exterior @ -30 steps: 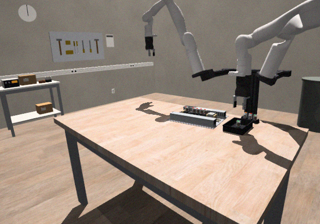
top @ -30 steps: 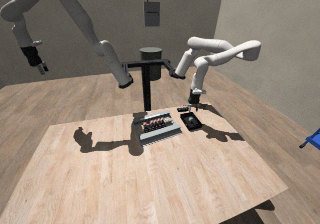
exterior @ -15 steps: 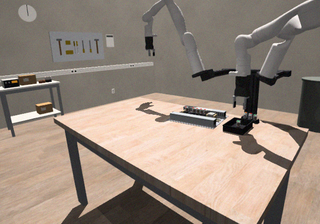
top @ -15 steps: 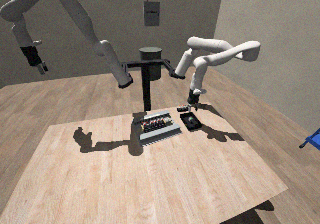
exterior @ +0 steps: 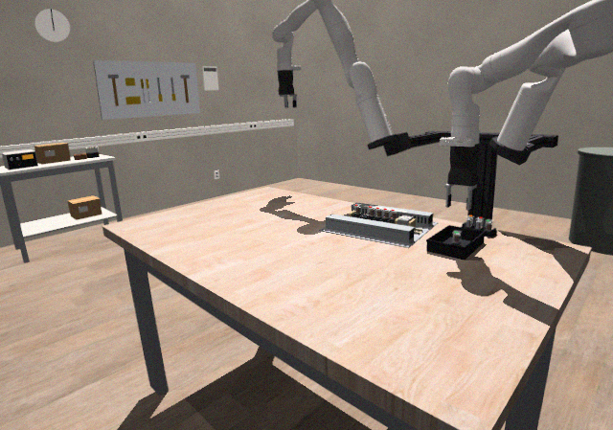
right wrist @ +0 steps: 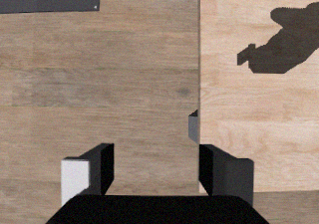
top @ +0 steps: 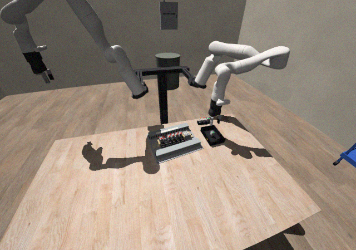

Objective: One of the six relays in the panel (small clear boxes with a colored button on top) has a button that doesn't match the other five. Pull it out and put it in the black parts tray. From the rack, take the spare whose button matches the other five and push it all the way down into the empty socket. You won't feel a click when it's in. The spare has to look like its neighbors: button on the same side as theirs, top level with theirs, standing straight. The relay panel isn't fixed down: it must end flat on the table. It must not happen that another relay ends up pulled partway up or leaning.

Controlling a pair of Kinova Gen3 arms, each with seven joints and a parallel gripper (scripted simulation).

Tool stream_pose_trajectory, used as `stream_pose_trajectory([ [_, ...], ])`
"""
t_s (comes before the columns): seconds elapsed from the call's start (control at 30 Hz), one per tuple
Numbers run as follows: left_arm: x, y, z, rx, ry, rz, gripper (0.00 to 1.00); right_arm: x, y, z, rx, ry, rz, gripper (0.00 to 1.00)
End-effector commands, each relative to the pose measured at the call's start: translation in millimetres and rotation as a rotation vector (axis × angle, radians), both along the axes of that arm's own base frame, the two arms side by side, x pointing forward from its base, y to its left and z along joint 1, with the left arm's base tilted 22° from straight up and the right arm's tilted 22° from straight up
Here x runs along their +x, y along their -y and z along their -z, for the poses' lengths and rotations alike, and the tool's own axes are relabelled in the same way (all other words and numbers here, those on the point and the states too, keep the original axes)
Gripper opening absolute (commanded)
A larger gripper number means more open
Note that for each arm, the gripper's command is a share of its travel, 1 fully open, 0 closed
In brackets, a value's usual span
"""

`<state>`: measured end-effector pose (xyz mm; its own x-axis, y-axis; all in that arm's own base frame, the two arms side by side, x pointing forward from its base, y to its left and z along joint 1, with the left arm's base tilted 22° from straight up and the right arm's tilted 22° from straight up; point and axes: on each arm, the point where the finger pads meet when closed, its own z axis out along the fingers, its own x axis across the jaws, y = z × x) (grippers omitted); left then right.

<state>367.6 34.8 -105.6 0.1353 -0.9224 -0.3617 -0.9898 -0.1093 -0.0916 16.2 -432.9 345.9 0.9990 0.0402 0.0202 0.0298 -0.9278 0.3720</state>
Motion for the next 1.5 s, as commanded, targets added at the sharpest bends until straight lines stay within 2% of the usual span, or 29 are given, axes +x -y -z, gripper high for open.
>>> stream_pose_trajectory([
  [0.0, 0.4, 0.3, -0.5, -0.002, 0.025, -0.056, 1.00, -0.1, 0.2, -0.6, -0.001, 0.001, 0.000, 1.00],
  [0.8, 0.4, 0.3, -0.5, -0.017, 0.139, -0.344, 1.00, -0.1, 0.2, -0.6, -0.001, 0.001, 0.000, 1.00],
  [0.87, 0.4, 0.3, -0.5, -0.017, 0.139, -0.344, 1.00, -0.1, 0.2, -0.6, -0.001, 0.001, 0.000, 1.00],
  [1.37, 0.5, 0.3, -0.5, -0.027, 0.216, -0.537, 1.00, -0.1, 0.2, -0.6, -0.001, 0.001, 0.000, 1.00],
  [1.47, 0.5, 0.3, -0.5, -0.027, 0.219, -0.543, 1.00, -0.1, 0.2, -0.6, -0.001, 0.001, 0.000, 1.00],
])
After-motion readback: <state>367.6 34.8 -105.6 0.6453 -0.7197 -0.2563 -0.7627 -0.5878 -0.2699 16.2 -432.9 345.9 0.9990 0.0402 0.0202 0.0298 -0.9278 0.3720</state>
